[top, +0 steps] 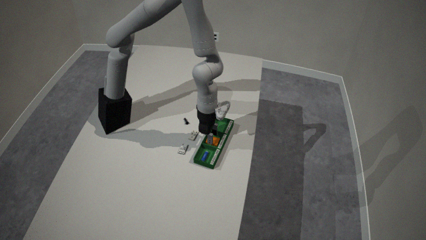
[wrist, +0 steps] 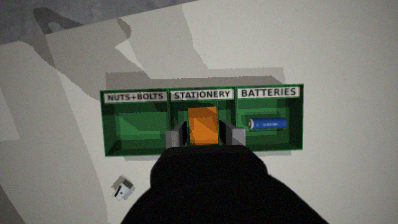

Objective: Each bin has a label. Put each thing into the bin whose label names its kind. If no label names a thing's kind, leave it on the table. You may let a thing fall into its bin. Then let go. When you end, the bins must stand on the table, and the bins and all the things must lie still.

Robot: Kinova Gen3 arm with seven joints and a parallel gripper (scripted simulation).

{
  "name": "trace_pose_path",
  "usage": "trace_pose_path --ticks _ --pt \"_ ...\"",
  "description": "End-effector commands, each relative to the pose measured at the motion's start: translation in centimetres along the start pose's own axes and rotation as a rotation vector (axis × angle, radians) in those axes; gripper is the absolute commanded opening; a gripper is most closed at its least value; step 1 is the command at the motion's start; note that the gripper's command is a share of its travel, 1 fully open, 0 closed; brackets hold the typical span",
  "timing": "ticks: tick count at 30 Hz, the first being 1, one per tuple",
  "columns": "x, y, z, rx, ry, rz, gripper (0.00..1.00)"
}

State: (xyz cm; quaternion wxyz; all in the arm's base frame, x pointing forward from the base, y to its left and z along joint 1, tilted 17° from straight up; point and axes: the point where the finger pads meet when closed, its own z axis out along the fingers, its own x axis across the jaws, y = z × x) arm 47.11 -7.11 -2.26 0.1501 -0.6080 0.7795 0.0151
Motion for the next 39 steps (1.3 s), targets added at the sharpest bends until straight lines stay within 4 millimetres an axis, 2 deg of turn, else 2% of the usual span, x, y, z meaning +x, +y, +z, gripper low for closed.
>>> trace_pose_path --ticks 1,18,20,30,31,33,35,39 --pt "0.0 -0.3 -0.4 0.007 0.002 -0.001 0.87" --pt "0.0 -0.3 -2.4 0.007 0.002 -0.001 0.87" --pt "0.0 -0.3 -3.2 0.007 0.002 -0.001 0.87" --pt "0.0 -0.3 -3.2 0.007 0.002 -0.001 0.87" --pt "-0.6 0.2 -3.3 0.007 0.002 0.049 0.62" --pt "-1.9 1.2 -3.5 0.008 0.001 0.149 0.62" --pt "-1.9 1.2 -3.5 0.008 0.001 0.149 0.62" --pt "-4.6 3.2 -3.9 0.008 0.0 0.349 0.62"
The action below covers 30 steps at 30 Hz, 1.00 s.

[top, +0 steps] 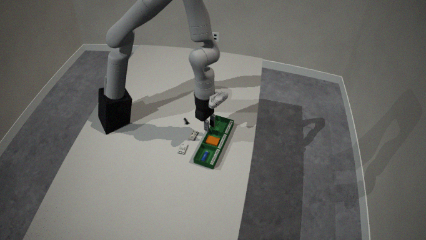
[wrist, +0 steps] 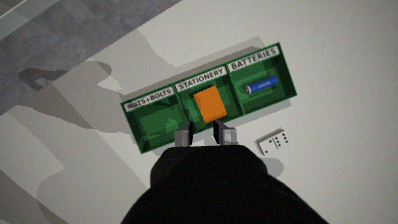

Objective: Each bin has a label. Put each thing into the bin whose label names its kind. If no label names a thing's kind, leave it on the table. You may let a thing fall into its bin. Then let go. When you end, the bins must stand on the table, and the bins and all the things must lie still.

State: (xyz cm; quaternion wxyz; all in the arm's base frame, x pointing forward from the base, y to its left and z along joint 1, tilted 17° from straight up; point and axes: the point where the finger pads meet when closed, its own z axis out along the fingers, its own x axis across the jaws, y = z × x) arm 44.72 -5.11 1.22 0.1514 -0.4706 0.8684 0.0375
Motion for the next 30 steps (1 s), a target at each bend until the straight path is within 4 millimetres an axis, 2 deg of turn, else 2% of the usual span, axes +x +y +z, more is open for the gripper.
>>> trace_pose_path --ticks 1,8,11,19,30 --pt "-2.3 2.4 -0.5 -0.002 0.007 0.069 0.62" --pt "-5.5 7.2 -1.2 -0.001 0.007 0.406 0.62" --pt "-6.9 9.3 -1.5 -0.001 0.007 0.406 0.62" --pt "-8.1 10.3 -1.6 -0.001 0.007 0.406 0.62" --pt "-7.9 10.2 -1.6 -0.001 0.007 0.406 0.62"
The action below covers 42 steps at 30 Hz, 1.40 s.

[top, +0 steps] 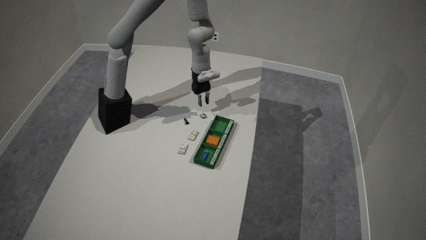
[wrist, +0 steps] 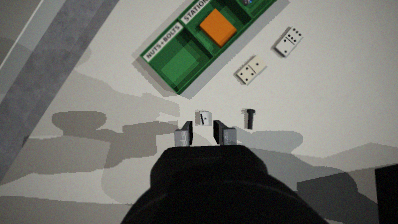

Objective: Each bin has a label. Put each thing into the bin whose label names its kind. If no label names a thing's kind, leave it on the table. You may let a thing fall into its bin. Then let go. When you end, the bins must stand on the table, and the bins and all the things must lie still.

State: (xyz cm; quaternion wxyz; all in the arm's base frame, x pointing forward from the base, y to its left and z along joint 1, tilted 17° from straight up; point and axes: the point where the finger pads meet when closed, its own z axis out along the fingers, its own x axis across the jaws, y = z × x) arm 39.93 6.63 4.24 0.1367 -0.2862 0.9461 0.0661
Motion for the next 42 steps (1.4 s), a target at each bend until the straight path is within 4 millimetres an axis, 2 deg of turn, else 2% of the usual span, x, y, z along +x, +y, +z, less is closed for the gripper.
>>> trace_pose_path --ticks 1,22,32,34,39,42 --pt "0.0 -0.1 0.0 0.001 -0.001 0.0 0.62" --pt "0.5 -0.7 0.0 0.001 -0.001 0.0 0.62" --pt "1.0 -0.8 4.0 0.001 -0.001 0.0 0.62" --pt "1.0 -0.8 4.0 0.001 -0.001 0.0 0.62" --pt "1.2 -0.8 5.9 0.001 -0.001 0.0 0.62" --pt "1.3 -0.8 5.9 0.001 -0.001 0.0 0.62"
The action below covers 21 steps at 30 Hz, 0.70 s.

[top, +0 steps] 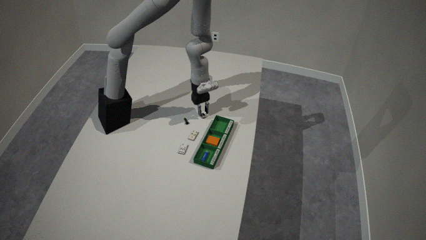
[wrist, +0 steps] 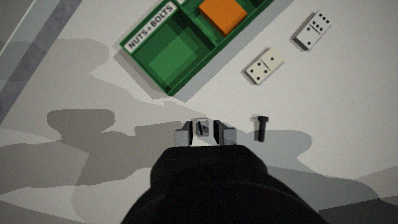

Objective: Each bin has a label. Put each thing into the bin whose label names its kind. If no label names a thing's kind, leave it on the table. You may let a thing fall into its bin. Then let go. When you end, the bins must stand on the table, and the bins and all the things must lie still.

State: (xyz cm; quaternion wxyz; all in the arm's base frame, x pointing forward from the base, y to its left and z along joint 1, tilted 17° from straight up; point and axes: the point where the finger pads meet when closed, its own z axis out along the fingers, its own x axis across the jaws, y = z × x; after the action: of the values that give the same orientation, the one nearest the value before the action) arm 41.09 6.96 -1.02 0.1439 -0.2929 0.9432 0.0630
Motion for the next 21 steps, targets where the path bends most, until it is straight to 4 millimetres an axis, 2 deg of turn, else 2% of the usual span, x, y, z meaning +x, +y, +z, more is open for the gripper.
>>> trace_pose_path --ticks 1,21 --pt "0.83 -0.19 0.5 -0.007 0.011 0.017 0.62" --pt "0.03 0.0 0.52 -0.007 0.011 0.017 0.62"
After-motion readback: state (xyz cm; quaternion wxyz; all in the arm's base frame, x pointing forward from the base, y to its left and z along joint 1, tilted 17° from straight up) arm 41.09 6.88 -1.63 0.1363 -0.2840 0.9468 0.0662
